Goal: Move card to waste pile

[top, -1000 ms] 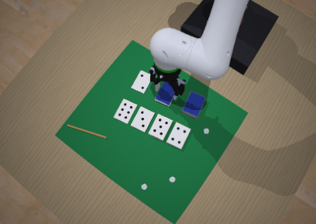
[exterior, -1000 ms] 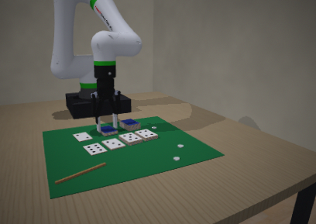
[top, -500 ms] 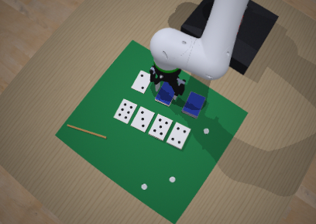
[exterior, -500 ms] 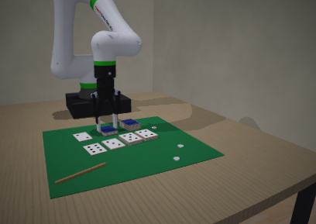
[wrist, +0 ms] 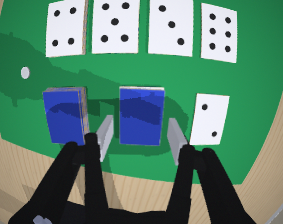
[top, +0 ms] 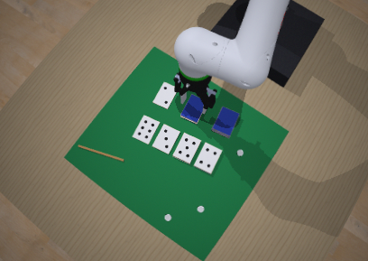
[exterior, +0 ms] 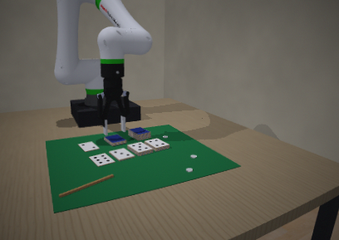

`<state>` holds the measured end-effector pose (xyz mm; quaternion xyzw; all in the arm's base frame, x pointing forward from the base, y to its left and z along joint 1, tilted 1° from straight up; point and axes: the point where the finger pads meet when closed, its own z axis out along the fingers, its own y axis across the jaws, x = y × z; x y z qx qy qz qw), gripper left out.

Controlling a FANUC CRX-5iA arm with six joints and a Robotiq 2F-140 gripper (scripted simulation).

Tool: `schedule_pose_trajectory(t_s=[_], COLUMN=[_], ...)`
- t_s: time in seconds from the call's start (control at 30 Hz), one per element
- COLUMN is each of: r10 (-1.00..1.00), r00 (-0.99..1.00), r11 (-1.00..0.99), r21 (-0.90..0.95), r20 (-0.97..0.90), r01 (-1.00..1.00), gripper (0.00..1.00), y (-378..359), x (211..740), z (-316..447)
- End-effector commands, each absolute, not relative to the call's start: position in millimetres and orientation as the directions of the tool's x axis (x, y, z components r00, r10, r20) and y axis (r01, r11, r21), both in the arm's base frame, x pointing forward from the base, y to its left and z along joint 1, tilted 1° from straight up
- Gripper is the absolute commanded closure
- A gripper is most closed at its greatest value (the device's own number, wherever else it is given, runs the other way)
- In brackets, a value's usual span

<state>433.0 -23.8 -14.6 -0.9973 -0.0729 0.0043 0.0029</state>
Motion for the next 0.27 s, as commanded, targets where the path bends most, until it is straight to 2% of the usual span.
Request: schedule_pose_trajectory(t_s=[0.0, 0.23], r10=[0.145, 0.145], r00=[0.989, 0.989], r11=[-0.989, -0.989], r21=[-0.006, -0.006], r20=[-0.008, -0.008], r01=[0.145, 0.145], gripper=[0.5, 0.5], y=[-23.8, -24.0], x=[433.3, 433.6], z=[0.4, 35.5])
